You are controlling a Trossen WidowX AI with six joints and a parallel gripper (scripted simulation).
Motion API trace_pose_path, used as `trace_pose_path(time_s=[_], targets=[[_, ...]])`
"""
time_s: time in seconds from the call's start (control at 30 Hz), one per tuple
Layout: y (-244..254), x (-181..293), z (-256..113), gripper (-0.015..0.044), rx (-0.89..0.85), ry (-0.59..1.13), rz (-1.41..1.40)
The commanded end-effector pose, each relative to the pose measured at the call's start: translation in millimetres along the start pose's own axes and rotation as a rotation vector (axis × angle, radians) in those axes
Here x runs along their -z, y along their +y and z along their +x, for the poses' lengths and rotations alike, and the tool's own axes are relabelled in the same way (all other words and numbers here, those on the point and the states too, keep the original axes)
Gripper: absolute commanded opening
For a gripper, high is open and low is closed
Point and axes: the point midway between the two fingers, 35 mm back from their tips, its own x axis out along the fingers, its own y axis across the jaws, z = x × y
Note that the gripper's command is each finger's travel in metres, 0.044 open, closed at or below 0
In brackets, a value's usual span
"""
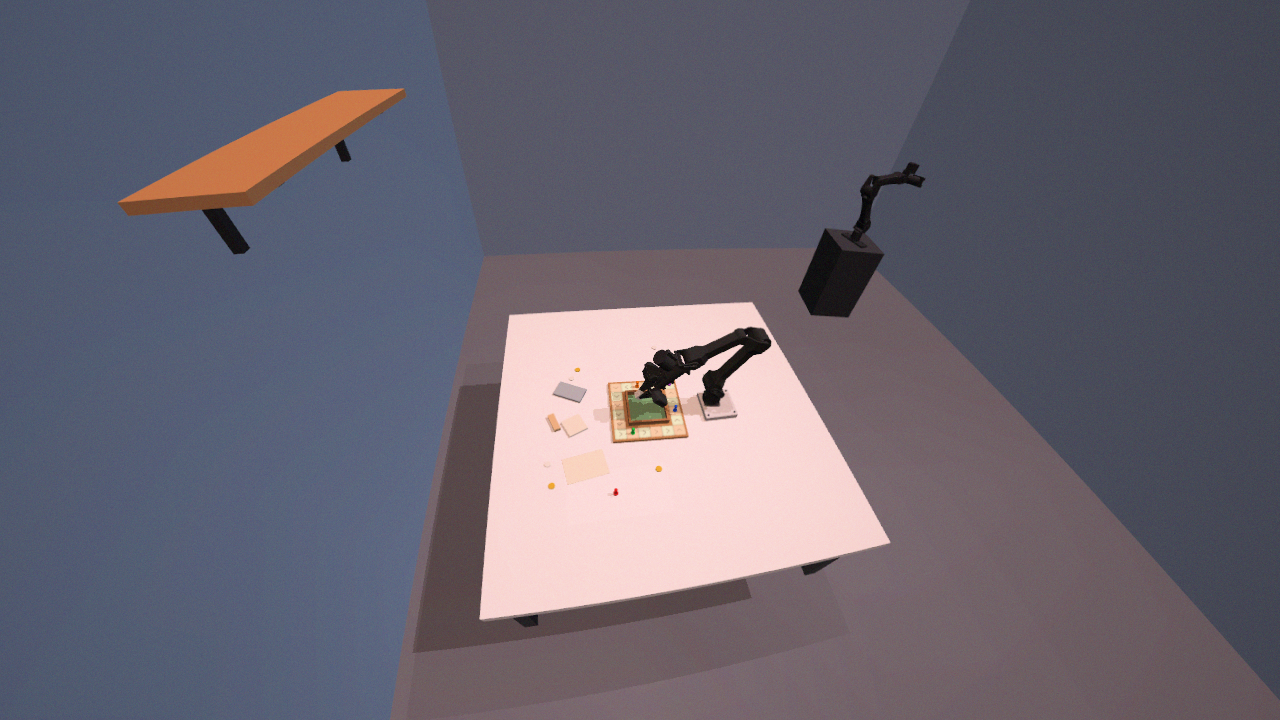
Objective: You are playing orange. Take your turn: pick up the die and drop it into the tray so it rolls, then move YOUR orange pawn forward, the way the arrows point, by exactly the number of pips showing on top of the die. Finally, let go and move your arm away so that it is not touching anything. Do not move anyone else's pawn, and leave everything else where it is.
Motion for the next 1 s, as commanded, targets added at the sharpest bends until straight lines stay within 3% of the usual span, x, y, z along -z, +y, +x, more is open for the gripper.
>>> trace_pose_path(time_s=[0.0,0.23,0.83,0.97], targets=[[0,2,0,0.0,-0.001,-0.069,-0.001],[2,2,-46,0.0,-0.001,-0.067,-0.001],[2,3,-45,0.0,-0.005,-0.066,-0.006],[2,3,-45,0.0105,-0.005,-0.066,-0.006]])
